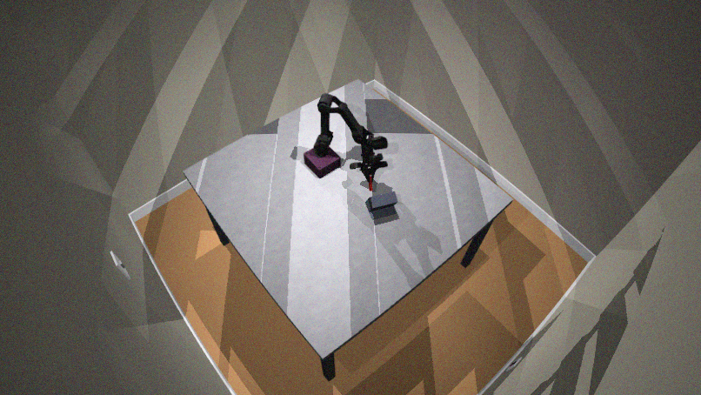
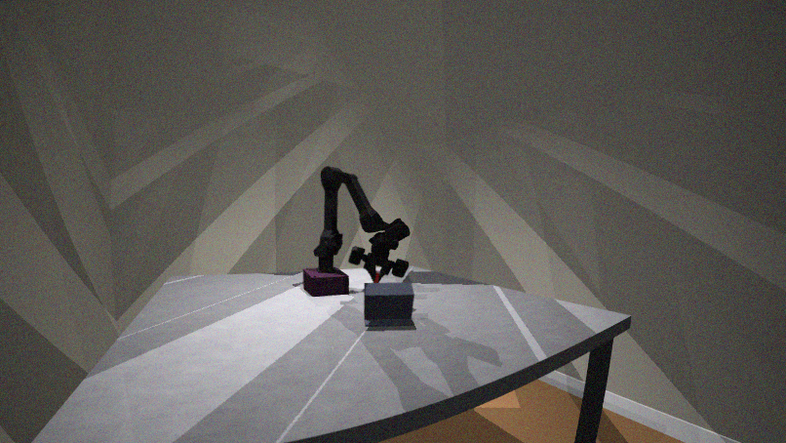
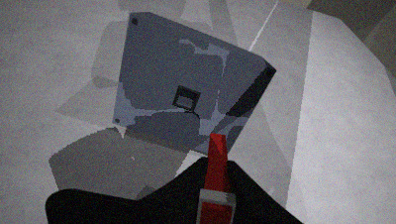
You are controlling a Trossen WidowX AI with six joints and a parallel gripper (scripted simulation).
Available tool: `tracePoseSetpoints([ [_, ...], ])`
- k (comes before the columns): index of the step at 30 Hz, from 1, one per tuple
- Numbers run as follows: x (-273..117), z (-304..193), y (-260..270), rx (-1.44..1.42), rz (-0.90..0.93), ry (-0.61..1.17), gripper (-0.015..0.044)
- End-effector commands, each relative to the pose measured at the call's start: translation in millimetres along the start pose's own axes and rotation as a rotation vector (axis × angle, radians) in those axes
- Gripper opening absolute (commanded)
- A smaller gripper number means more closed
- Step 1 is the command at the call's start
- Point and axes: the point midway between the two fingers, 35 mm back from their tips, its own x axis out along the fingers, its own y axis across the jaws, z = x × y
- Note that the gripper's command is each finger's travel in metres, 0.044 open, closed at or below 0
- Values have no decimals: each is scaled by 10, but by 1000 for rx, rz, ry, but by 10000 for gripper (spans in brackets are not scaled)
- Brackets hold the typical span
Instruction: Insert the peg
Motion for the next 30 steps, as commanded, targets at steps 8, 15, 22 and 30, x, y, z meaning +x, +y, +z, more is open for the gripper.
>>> tracePoseSetpoints([
  [8,-99,-47,50,52,15,-49,0],
  [15,-161,-65,83,86,27,-80,0],
  [22,-225,-84,113,120,41,-110,0],
  [30,-299,-107,142,161,59,-143,0],
])
